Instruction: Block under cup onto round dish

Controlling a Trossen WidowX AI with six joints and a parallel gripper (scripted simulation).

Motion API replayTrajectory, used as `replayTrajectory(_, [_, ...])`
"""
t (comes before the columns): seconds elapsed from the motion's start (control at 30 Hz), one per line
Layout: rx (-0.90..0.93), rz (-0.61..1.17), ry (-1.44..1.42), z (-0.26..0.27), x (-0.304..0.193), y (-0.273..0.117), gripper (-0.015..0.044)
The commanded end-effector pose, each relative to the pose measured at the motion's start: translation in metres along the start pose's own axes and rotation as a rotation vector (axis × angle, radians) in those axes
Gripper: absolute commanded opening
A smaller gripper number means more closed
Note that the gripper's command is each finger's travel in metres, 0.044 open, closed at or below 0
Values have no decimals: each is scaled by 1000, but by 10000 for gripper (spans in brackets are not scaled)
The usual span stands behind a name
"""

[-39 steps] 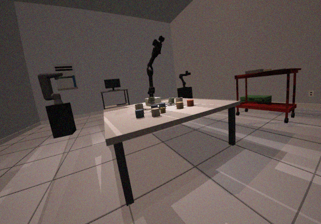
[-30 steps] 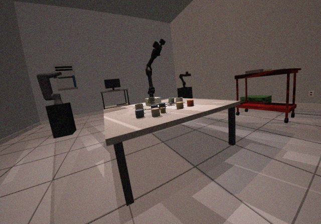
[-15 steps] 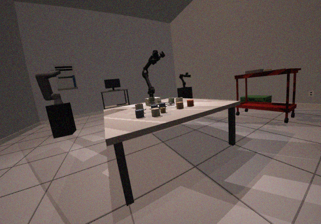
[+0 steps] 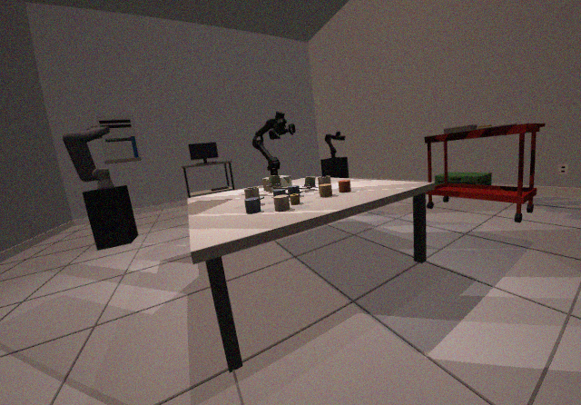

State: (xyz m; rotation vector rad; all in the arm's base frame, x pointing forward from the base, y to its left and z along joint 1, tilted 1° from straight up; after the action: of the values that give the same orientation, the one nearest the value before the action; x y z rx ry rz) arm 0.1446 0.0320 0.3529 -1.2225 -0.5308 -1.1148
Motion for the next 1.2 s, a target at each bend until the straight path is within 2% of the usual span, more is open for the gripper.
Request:
replayTrajectory(0.0, [-21, 110, -100, -24, -45, 4, 440])
replayTrajectory(0.2, [-47, 261, -223, -55, -106, 14, 440])
replayTrajectory(0.27, [-49, 278, -236, -59, -113, 15, 440])
replayTrajectory(0.5, [-47, 289, -256, -57, -112, 16, 440])
replayTrajectory(1.17, [99, 607, -830, 1, -85, 71, 440])
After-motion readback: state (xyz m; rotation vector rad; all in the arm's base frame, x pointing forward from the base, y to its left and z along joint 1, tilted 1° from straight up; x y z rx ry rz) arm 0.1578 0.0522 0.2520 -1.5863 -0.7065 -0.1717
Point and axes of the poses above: the point midway between the two fingers, 35 mm back from their tips, its own y axis out along the fingers, its own z axis across the jaws, x = y × z, the point moved 10 cm from there along -y, back along the fingers, and after that the axes turned 8 degrees about y, right-handed, at the moved point
